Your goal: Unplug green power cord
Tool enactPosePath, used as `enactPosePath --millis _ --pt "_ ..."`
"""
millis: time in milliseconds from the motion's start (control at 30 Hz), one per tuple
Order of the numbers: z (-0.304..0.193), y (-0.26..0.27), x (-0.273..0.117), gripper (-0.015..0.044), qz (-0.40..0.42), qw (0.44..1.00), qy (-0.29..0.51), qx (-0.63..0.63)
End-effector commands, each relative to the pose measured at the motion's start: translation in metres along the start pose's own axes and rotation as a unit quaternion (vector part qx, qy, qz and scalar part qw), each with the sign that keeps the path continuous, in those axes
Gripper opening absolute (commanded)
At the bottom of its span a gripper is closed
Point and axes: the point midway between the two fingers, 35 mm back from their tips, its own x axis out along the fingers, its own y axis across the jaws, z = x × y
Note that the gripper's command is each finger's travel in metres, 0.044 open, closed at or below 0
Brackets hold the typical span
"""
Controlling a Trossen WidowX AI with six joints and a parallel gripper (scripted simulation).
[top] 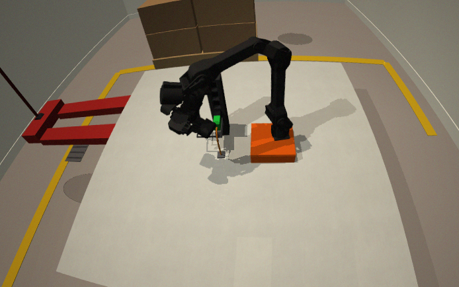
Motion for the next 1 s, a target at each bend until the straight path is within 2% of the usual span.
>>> enactPosePath --millis 0,100,967 --pt "-0.055 0.059 -0.005 0.016 0.169 0.974 0.03 -0.147" --pt "-0.069 0.076 -0.012 0.016 0.22 0.958 0.027 -0.183" --pt "-0.091 0.066 -0.01 0.016 0.221 0.958 0.027 -0.183"
